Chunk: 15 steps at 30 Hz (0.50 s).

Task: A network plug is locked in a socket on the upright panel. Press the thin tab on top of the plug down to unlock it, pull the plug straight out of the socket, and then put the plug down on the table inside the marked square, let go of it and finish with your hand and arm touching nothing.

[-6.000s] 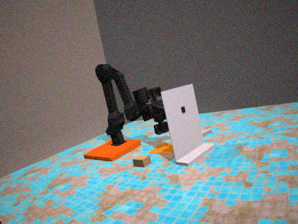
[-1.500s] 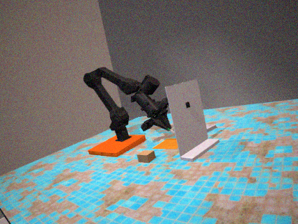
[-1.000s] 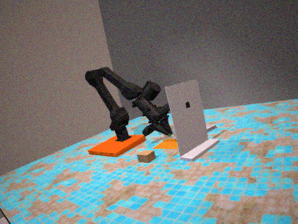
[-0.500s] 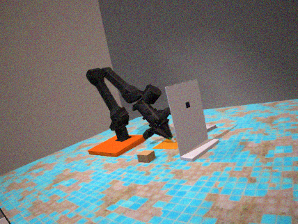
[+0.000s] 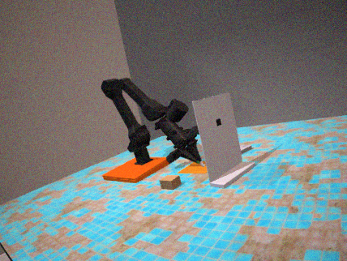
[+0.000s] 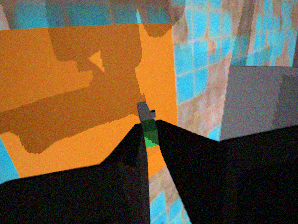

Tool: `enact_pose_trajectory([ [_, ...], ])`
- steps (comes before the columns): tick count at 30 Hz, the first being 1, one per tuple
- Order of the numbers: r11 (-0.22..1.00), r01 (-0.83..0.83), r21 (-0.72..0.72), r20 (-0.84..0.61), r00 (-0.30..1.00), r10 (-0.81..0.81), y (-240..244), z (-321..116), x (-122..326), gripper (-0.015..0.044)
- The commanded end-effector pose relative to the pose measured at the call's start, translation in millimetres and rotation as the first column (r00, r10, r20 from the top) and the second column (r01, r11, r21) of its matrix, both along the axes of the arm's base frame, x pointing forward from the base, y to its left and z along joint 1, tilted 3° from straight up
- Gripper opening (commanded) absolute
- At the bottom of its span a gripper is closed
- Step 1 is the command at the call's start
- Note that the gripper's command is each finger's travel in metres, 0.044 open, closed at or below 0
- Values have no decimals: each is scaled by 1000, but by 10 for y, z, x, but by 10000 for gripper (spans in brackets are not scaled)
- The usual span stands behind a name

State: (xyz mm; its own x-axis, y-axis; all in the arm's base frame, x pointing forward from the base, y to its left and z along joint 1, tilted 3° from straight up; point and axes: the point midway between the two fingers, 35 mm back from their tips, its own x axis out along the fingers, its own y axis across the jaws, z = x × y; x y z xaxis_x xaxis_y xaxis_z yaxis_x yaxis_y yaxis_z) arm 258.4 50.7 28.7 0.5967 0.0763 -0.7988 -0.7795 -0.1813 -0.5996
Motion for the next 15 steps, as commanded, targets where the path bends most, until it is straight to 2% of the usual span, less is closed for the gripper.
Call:
enact_pose_trajectory([
  [1, 1000, 0, 0, 0, 1000, 0, 0, 2, -1, 26],
  [6, 1000, 0, 0, 0, 1000, 0, 0, 2, -1, 156],
  [15, 1000, 0, 0, 0, 1000, 0, 1, 24, -17, 156],
])
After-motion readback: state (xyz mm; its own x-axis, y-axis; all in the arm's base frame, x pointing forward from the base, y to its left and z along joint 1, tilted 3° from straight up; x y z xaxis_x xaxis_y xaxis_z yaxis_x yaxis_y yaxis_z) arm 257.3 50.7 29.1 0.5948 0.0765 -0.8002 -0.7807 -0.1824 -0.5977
